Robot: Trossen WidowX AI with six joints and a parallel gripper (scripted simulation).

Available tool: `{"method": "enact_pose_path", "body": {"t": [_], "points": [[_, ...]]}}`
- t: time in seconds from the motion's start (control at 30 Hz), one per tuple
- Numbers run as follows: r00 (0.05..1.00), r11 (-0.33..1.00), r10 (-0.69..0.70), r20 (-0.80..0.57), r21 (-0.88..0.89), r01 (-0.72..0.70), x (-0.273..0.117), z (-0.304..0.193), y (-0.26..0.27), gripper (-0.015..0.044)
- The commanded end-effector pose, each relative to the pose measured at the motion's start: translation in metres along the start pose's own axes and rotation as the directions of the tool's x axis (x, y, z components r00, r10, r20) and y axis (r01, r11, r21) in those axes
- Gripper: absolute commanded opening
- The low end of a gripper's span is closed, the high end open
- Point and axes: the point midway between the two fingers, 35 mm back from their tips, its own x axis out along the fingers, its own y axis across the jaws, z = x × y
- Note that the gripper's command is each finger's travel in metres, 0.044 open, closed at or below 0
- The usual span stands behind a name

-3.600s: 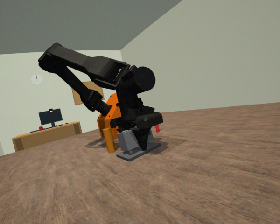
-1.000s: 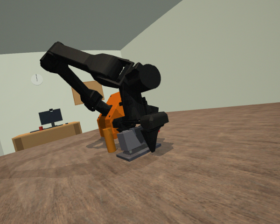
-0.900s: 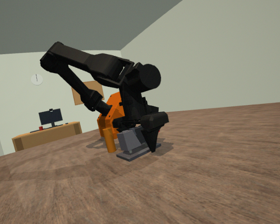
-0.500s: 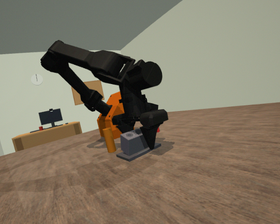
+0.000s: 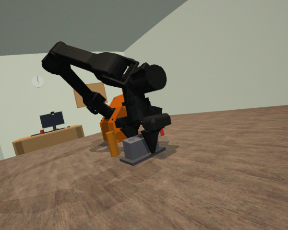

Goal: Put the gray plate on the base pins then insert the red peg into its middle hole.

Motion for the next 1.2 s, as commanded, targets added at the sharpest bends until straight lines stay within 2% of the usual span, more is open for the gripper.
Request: {"method": "enact_pose_path", "body": {"t": [0.0, 0.03, 0.2, 0.27, 0.53, 0.63, 0.77, 0.93, 1.07, 1.17], "points": [[1.0, 0.992, 0.001, 0.012, 0.124, -0.002, -0.006, 0.004, 0.002, 0.042], [1.0, 0.978, -0.002, 0.018, 0.209, -0.002, -0.01, 0.006, 0.002, 0.044], [0.999, 0.794, -0.02, 0.039, 0.608, -0.008, -0.027, 0.015, 0.001, 0.044], [0.994, 0.711, -0.095, 0.054, 0.703, 0.03, -0.048, 0.023, -0.013, 0.044], [0.996, 0.275, -0.079, 0.044, 0.961, -0.021, -0.058, 0.019, -0.01, 0.044], [0.997, 0.021, -0.072, 0.039, 0.999, -0.038, -0.063, 0.017, -0.008, 0.044], [0.998, -0.333, -0.062, 0.032, 0.942, -0.051, -0.071, 0.013, -0.005, 0.044], [0.999, -0.711, -0.05, 0.021, 0.701, -0.05, -0.079, 0.009, -0.001, 0.044], [0.999, -0.914, -0.04, 0.013, 0.404, -0.042, -0.087, 0.005, 0.002, 0.044], [0.999, -0.989, -0.033, 0.006, 0.145, -0.034, -0.092, 0.002, 0.004, 0.044]]}}
